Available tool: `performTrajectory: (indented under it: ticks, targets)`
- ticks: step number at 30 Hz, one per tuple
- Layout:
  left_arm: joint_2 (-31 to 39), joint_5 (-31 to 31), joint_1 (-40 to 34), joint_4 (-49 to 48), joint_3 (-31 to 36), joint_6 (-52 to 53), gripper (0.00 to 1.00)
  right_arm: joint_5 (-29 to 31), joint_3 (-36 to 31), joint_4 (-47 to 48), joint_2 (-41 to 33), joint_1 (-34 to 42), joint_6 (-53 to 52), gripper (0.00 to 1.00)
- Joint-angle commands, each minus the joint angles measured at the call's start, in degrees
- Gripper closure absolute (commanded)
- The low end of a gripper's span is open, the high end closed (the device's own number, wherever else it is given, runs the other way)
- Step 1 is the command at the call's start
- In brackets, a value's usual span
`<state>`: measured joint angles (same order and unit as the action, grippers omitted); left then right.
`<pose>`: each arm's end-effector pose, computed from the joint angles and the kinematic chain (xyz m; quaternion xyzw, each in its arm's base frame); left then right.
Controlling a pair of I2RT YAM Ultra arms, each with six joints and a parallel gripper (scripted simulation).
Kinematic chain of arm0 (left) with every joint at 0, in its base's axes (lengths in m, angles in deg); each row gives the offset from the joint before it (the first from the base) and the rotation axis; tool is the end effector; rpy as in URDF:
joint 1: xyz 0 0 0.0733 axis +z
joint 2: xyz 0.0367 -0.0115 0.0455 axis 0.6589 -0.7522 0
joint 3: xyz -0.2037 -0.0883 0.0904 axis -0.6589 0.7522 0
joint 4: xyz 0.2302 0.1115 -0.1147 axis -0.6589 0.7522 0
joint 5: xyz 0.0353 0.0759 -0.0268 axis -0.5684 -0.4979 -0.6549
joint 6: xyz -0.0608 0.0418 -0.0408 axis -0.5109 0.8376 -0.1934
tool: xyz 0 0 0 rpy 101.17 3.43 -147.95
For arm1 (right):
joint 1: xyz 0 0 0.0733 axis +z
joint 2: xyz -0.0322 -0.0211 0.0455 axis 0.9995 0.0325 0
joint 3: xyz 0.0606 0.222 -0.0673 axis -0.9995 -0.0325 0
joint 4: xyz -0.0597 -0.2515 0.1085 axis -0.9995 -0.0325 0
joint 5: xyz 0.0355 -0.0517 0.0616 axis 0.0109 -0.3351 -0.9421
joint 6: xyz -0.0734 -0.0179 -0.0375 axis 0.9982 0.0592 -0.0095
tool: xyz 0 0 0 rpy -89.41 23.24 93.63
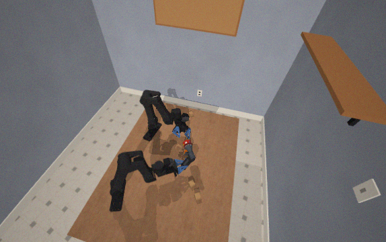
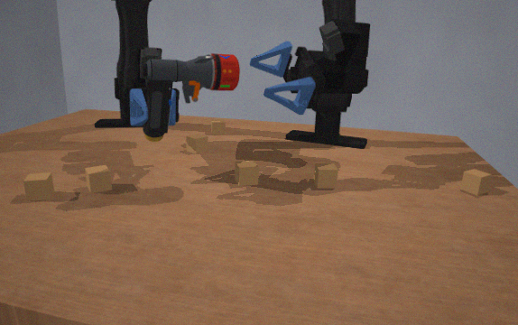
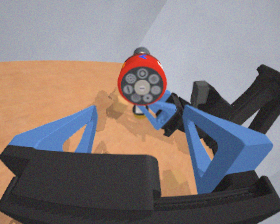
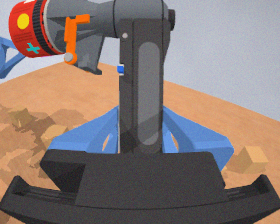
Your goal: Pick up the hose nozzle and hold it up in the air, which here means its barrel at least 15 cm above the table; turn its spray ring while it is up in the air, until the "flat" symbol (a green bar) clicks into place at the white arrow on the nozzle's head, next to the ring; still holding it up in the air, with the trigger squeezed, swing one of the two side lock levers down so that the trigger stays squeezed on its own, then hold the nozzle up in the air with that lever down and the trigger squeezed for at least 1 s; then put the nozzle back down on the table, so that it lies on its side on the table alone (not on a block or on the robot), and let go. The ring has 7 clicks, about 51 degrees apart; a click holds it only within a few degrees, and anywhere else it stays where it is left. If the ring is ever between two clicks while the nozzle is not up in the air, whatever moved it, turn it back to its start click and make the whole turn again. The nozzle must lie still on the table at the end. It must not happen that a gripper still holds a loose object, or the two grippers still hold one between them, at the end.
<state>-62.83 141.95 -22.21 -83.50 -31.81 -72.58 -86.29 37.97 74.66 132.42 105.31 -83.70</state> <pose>0.2635 0.0199 0.1285 0.1016 0.6913 -0.4544 0.5525 0.3367 0.1021 0.0687 -0.1092 0.6999 0.0765 0.7017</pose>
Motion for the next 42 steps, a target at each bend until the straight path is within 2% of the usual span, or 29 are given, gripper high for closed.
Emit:
performTrajectory:
  ticks: [1,5,8,31,33,35,42]
  targets:
    - [-1.3,-1.1,0.3,-4.4,0.0,-1.7,0.13,0.3,1.3,6.5,-3.2,0.5,-1.1,0.64]
    - [-1.5,-1.2,0.0,-5.9,2.1,-2.2,0.13,0.3,1.3,6.5,-3.2,0.5,-1.1,0.64]
    - [-2.1,-1.5,-1.2,-6.0,-2.3,-2.7,0.13,0.3,1.3,6.5,-3.2,0.5,-1.1,0.64]
    - [-4.0,-7.8,-7.5,-2.1,-4.7,-0.2,0.13,0.3,1.3,6.5,-3.2,0.5,-1.1,0.64]
    - [-2.0,-8.1,-8.0,-2.1,-5.2,-0.2,0.13,0.3,1.3,6.5,-3.2,0.5,-1.1,0.64]
    - [-4.7,-8.8,-8.6,-1.6,-5.4,0.1,0.13,0.3,1.3,6.5,-3.2,0.5,-1.1,0.64]
    - [-5.1,-10.7,-10.7,-0.9,-6.6,0.6,0.13,0.3,1.3,6.5,-3.2,0.5,-1.1,0.64]
